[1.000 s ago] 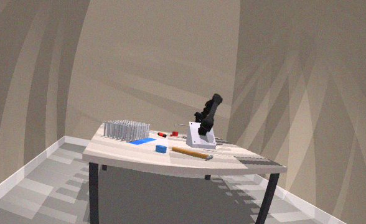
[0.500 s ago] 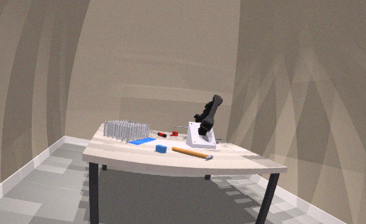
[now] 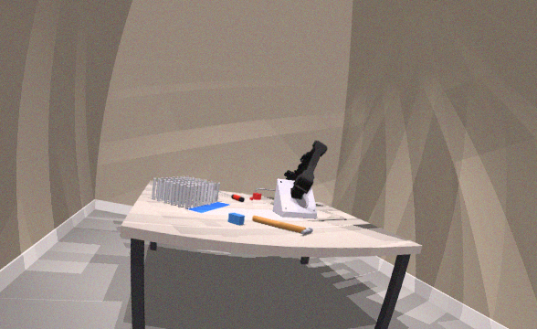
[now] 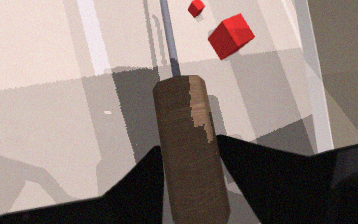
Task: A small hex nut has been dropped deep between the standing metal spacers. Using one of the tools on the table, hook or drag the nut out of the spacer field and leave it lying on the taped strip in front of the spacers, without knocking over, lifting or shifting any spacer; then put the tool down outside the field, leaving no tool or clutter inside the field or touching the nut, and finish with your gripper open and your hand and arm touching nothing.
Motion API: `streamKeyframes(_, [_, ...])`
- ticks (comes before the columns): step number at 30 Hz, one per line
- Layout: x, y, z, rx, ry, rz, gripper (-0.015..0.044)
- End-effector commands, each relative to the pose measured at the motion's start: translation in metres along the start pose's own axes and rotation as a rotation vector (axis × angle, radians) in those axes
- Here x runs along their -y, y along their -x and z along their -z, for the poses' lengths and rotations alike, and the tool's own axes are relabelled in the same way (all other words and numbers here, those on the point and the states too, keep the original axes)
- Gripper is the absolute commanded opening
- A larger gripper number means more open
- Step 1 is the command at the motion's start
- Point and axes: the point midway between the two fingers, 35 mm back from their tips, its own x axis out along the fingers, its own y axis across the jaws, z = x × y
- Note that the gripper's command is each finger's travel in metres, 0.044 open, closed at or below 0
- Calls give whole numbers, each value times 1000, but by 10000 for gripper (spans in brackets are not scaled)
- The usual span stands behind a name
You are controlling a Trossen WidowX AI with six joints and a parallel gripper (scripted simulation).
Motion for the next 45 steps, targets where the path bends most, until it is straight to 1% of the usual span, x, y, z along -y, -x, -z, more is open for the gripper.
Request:
streamKeyframes(1, [-4,-7,2,4,2,-6,0])
streamKeyframes(45, [-25,-55,16,4,1,-8,0])
